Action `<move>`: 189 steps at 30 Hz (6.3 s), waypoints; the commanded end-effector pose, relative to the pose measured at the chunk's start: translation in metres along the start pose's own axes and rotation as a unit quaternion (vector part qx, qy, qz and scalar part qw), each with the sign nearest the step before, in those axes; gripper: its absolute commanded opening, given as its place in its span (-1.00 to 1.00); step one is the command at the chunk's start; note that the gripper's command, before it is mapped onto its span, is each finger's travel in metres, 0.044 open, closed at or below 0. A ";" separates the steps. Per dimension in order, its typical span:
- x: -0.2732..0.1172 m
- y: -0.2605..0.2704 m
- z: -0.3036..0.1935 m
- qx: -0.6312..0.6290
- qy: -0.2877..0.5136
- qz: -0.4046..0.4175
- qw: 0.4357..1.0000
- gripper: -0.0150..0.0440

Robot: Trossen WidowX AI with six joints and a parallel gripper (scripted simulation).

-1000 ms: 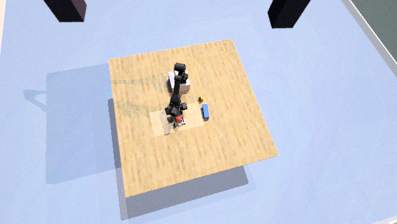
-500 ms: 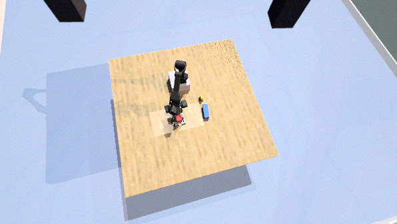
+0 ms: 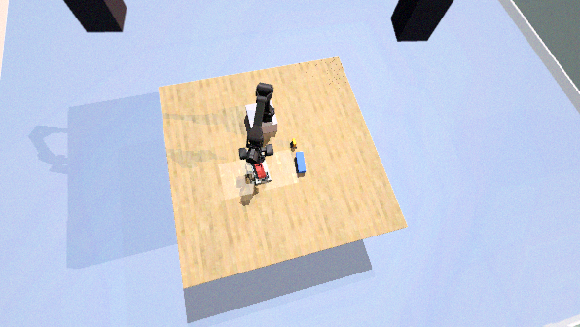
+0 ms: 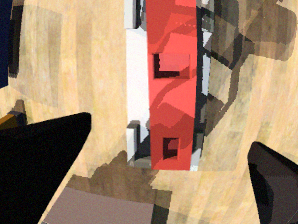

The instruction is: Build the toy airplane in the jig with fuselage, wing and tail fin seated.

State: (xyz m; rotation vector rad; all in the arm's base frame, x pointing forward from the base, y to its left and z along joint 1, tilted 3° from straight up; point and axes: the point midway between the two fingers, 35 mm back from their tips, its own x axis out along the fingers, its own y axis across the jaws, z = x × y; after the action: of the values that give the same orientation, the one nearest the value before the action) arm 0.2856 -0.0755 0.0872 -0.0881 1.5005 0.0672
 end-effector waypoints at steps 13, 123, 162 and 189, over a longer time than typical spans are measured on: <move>0.002 0.116 0.045 0.026 -0.003 0.007 1.000 1.00; 0.013 0.268 0.036 0.026 -0.005 0.015 1.000 -0.49; -0.008 0.194 0.051 0.207 -0.002 0.011 0.978 -0.49; 0.009 0.106 0.053 0.417 -0.001 0.008 0.909 -0.49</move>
State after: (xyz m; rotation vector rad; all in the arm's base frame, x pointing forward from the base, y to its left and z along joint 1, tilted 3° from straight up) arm 0.3299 0.0448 0.0836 0.5681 1.4224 -0.5210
